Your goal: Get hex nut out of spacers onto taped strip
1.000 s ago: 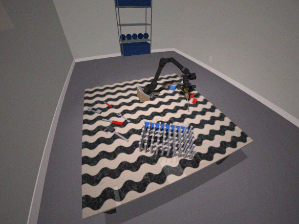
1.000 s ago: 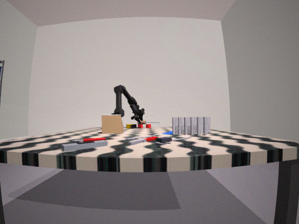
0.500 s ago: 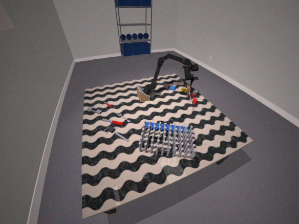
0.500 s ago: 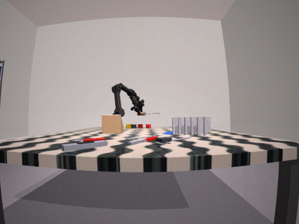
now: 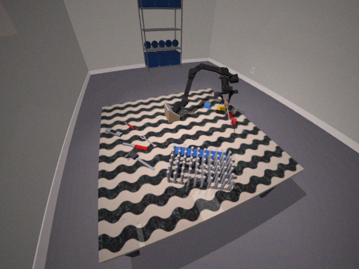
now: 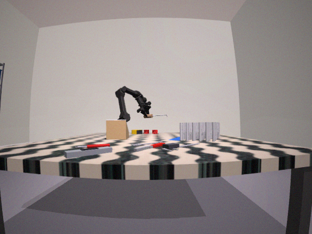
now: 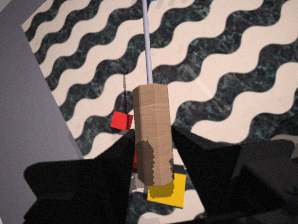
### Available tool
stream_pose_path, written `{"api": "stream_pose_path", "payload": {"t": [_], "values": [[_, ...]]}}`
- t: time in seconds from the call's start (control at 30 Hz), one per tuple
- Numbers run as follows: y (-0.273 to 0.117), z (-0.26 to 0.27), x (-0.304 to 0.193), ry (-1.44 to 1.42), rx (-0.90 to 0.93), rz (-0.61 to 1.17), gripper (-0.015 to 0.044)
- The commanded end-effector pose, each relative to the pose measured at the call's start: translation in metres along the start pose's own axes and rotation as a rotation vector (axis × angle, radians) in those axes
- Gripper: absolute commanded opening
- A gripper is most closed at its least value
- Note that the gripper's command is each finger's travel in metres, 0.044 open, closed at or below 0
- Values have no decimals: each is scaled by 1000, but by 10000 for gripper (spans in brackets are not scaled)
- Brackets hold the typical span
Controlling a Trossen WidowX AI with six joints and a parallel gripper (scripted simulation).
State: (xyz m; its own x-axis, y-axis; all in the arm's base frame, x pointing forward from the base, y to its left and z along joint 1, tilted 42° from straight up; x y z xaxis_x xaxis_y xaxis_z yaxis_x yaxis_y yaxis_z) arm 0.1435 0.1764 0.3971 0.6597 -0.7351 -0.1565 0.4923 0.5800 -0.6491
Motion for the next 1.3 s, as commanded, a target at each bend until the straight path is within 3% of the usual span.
{"api": "stream_pose_path", "payload": {"t": [0.0, 1.27], "values": [[11, -2, 11, -17, -29, -15, 0], [66, -49, 146, -73, -192, -43, 0]]}}
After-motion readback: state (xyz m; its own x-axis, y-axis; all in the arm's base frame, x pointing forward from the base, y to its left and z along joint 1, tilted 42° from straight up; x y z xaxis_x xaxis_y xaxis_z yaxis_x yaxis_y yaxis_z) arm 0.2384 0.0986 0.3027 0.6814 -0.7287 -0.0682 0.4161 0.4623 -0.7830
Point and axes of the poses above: the point midway between the two fingers, 35 mm back from their tips, its own y axis out along the fingers, its own z axis across the jaws, x = y × z, the point moved 4 cm from there along -y, back along the fingers, and after that the axes turned 8 degrees about y, right-handed, at the moved point
